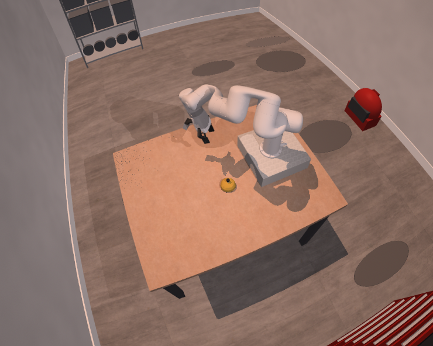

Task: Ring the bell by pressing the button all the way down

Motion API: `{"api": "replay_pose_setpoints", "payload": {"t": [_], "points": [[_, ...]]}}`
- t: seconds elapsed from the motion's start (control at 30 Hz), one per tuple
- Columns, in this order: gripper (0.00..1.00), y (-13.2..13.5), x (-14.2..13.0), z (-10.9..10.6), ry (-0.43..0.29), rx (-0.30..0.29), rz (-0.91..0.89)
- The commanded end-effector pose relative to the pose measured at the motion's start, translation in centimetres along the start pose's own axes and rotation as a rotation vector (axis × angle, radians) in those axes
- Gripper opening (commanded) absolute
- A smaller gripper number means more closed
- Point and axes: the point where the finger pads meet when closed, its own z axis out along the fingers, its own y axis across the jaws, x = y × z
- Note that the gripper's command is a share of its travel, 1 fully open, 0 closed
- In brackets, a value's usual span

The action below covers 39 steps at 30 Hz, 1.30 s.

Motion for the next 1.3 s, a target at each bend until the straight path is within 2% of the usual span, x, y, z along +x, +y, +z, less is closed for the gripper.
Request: {"api": "replay_pose_setpoints", "payload": {"t": [0.0, 0.3, 0.33, 0.5, 0.83, 0.87, 1.0, 1.27], "points": [[1.00, -1.8, 0.1, -1.3, 0.044, -0.033, -0.068], [1.00, -1.8, 0.1, -1.3, 0.044, -0.033, -0.068], [1.00, -4.4, -0.1, -2.9, 0.096, -0.075, -0.164], [1.00, -7.0, -0.5, -4.5, 0.149, -0.117, -0.256], [1.00, -7.0, -0.5, -4.5, 0.149, -0.117, -0.256], [1.00, -9.5, -1.2, -6.0, 0.204, -0.158, -0.344], [1.00, -11.7, -1.9, -7.4, 0.256, -0.195, -0.420], [1.00, -11.9, -2.0, -7.5, 0.260, -0.198, -0.426]]}}
